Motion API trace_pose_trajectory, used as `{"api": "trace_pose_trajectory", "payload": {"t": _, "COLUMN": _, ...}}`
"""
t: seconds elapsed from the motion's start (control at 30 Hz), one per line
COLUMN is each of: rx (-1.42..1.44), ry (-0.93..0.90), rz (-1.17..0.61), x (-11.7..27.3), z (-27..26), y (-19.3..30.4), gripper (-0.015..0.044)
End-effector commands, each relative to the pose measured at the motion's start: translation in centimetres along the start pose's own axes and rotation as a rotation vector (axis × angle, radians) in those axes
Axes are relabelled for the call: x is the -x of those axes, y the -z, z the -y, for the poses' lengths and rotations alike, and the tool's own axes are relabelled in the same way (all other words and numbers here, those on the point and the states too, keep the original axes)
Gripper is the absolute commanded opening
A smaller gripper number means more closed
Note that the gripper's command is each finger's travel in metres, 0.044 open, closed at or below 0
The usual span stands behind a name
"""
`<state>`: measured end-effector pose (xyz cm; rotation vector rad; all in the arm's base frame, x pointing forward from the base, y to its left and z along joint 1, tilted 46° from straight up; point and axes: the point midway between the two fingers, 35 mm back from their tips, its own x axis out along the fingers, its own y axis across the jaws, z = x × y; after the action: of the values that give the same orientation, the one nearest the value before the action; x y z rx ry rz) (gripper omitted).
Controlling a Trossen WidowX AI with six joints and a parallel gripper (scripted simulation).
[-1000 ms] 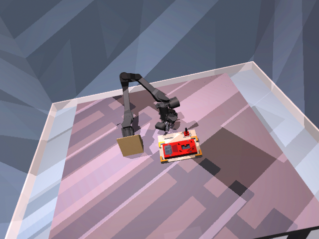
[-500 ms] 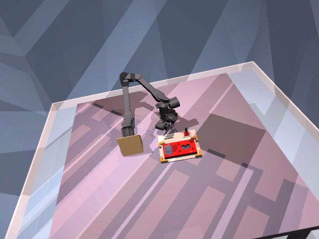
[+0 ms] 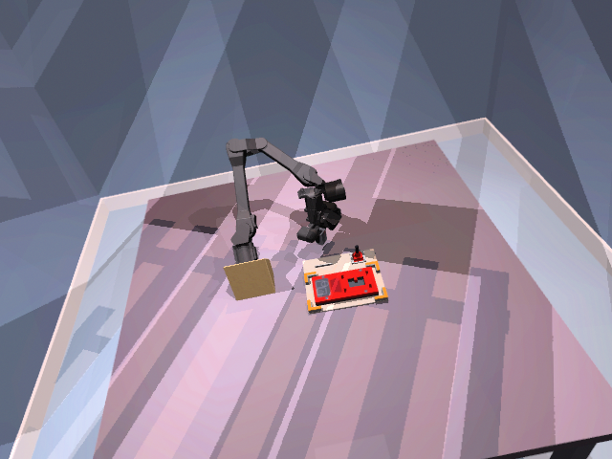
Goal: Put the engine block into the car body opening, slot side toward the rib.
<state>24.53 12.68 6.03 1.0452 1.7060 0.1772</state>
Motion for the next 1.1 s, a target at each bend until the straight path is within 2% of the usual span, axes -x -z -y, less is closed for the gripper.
{"api": "trace_pose_trajectory", "payload": {"t": 0.0, "rx": 0.009, "ry": 0.002, "rz": 0.007, "x": 1.1, "z": 0.0, "y": -0.1, "gripper": 0.0}}
{"api": "trace_pose_trajectory", "payload": {"t": 0.9, "rx": 0.001, "ry": -0.006, "rz": -0.006, "x": 9.4, "z": 0.7, "y": 1.2, "gripper": 0.0}}
{"api": "trace_pose_trajectory", "payload": {"t": 1.07, "rx": 0.001, "ry": -0.007, "rz": -0.006, "x": 8.3, "z": 0.7, "y": 1.1, "gripper": 0.0}}
